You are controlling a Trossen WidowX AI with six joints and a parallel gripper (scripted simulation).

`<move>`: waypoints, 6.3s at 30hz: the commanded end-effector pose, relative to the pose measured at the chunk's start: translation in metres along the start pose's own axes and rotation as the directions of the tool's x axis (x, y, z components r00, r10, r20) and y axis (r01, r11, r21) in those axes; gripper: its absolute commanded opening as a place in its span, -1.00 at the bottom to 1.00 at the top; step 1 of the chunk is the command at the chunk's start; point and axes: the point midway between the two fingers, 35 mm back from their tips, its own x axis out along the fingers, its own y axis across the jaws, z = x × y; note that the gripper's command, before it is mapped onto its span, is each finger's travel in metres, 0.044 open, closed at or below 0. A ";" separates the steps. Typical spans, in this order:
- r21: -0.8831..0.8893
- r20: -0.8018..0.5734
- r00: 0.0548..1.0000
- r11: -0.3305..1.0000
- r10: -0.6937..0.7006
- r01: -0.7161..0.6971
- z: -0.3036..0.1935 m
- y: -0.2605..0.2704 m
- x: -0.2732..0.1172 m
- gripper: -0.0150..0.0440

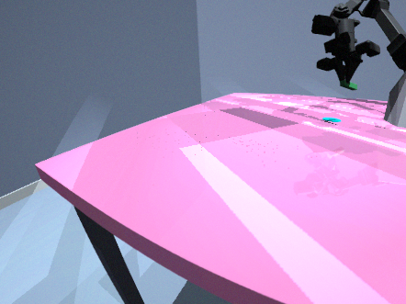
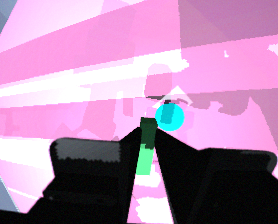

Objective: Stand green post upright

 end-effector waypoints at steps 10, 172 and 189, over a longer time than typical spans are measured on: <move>-0.003 0.064 0.997 0.999 0.052 -0.052 -0.002 0.003 0.004 -0.42; -0.088 0.869 0.494 0.974 -0.028 0.210 -0.015 -0.007 -0.017 -0.42; -0.062 0.907 0.415 0.947 -0.078 0.314 -0.019 -0.008 -0.024 -0.42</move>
